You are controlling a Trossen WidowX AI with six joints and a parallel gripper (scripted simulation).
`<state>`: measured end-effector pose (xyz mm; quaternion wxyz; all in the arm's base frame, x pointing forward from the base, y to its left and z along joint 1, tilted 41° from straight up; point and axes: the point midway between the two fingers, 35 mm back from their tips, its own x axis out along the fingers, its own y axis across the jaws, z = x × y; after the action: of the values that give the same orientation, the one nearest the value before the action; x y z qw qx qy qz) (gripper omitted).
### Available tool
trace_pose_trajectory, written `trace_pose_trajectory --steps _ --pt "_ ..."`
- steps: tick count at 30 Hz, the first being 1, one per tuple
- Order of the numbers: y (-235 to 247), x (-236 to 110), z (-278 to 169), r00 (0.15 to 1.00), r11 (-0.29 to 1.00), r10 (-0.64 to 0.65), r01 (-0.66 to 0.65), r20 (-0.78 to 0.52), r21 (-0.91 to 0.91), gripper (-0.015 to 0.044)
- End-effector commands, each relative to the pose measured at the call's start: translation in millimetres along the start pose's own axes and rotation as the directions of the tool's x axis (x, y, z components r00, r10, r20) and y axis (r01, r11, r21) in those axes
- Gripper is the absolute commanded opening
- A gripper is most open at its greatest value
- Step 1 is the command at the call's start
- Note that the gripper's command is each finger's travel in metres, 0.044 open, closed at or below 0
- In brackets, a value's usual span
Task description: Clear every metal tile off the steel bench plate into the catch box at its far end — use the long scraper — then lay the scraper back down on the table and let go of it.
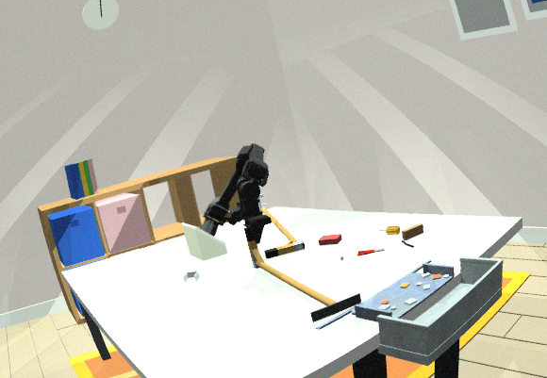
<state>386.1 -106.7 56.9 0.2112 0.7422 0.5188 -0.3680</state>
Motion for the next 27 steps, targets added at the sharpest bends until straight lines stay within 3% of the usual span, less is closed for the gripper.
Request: trace_pose_trajectory --steps 1,27 --pt "-10 5 2 1.000 1.000 -0.024 0.024 -0.006 0.015 0.0000" --pt "-33 6 3 1.000 1.000 -0.025 0.025 -0.006 0.016 0.0000"
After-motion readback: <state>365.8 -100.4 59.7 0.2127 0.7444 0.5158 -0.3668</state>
